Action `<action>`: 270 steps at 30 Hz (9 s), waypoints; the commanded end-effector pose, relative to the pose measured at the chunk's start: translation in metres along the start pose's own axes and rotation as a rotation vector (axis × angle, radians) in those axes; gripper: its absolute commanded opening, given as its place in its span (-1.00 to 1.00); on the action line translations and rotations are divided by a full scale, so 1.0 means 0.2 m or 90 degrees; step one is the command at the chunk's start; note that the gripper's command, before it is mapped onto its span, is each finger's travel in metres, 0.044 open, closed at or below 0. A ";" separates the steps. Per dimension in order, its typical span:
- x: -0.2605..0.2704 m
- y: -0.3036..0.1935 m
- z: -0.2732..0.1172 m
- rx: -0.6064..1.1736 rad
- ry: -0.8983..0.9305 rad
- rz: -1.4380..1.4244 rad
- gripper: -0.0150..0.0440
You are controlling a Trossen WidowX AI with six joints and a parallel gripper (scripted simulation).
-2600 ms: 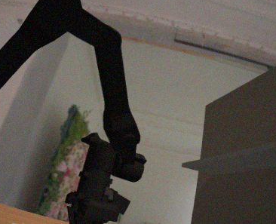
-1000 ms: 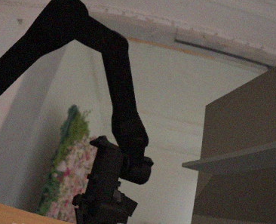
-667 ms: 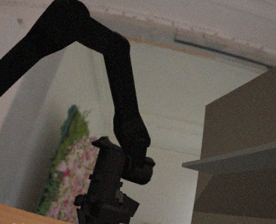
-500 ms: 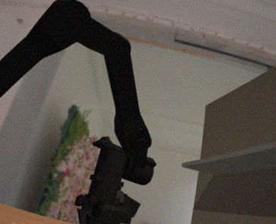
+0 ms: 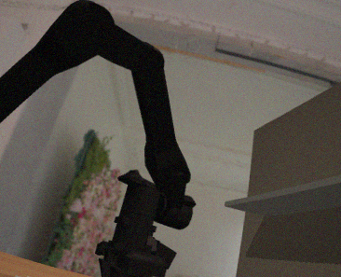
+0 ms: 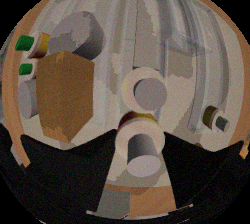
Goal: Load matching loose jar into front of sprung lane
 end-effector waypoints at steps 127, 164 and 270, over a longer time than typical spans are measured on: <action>-0.01 0.12 -0.02 -0.020 0.000 0.009 -0.49; -0.01 0.12 0.04 -0.020 0.000 0.009 -0.49; -0.01 0.04 0.10 -0.019 0.000 0.008 -0.49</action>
Point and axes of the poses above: the point midway between the two fingers, 35 mm back from their tips, its own z axis out along the fingers, its own x axis across the jaws, y = z × x, the point moved 10 cm from there along -z, back along the fingers, and after that the axes turned 1 degree about z, right-handed, at the moved point
